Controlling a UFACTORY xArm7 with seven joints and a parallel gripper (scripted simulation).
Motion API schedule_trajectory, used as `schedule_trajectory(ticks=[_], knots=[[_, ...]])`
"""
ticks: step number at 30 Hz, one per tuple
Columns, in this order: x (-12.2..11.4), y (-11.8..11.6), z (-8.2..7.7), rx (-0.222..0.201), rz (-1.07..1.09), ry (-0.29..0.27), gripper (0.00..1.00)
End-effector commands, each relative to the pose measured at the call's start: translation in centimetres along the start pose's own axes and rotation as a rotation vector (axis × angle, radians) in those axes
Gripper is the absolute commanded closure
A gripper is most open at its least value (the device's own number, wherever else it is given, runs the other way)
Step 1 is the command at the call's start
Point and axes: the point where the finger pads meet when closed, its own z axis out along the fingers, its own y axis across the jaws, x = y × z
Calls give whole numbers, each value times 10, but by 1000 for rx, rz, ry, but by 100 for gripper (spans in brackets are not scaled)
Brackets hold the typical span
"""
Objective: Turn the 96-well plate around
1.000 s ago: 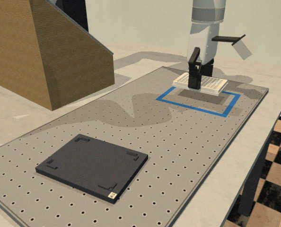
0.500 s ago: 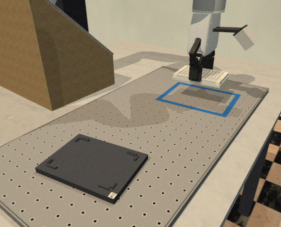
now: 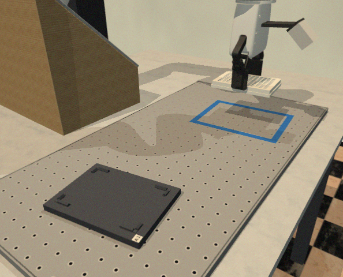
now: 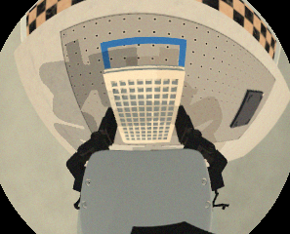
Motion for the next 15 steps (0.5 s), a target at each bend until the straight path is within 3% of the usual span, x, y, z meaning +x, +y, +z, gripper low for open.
schedule_trajectory(ticks=[1, 12, 15], knots=[[1, 0, -3, 0, 0, 3, 100], [1, 0, -3, 0, 0, 3, 100], [0, 10, -4, 0, 100, 3, 100]])
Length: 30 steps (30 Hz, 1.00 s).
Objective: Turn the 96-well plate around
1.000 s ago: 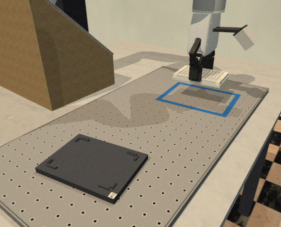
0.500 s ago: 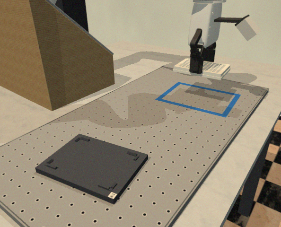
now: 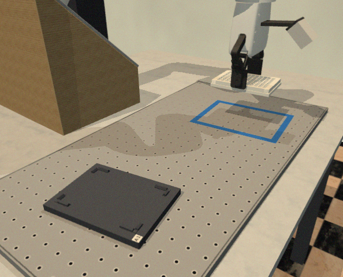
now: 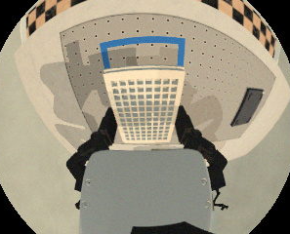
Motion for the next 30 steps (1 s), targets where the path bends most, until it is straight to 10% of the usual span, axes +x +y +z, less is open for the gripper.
schedule_trajectory(ticks=[1, 30], knots=[[0, 12, -2, -1, 118, 4, 100], [-12, 95, -4, 0, 952, 5, 100]])
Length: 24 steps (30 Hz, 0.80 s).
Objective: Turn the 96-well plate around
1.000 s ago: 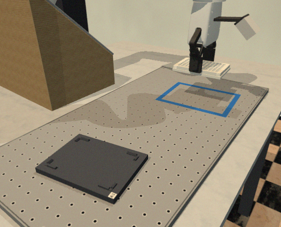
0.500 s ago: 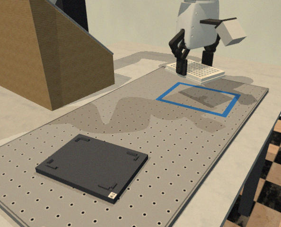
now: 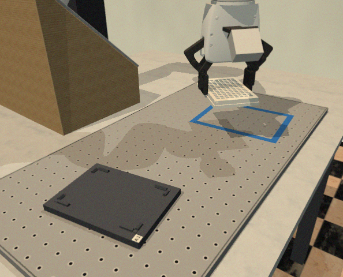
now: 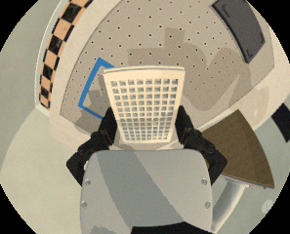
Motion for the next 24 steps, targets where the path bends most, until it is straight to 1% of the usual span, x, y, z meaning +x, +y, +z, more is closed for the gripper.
schedule_trajectory(ticks=[1, 9, 11, 24], knots=[[12, 12, -2, 1, 165, 8, 100], [29, 33, -3, 2, 431, 8, 100], [29, 33, -3, 2, 431, 8, 100], [56, 67, -4, 4, 865, 8, 100]])
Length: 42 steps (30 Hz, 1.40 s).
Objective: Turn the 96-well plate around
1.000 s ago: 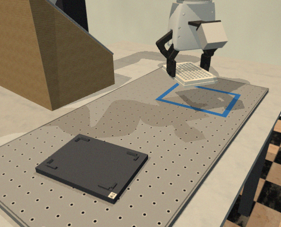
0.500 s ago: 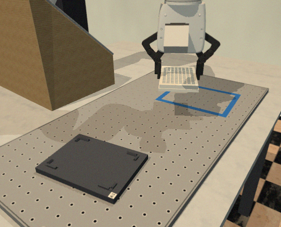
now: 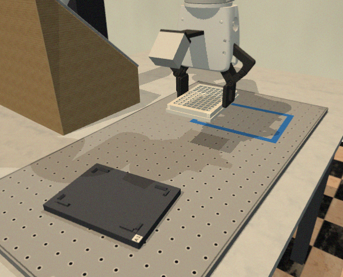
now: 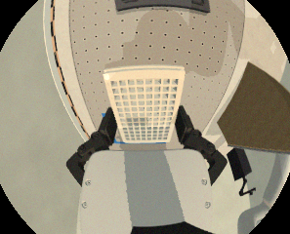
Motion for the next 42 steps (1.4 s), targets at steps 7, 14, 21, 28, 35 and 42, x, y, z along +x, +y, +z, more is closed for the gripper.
schedule_trajectory(ticks=[7, 14, 21, 28, 35, 42], knots=[[31, 3, -2, 4, 307, 6, 100], [54, 7, -3, 5, 540, 6, 100], [70, 10, -4, 5, 707, 5, 100], [93, 14, -5, 6, 940, 5, 100], [116, 18, -6, 7, 1173, 5, 100], [133, 20, -6, 7, 1340, 4, 100]])
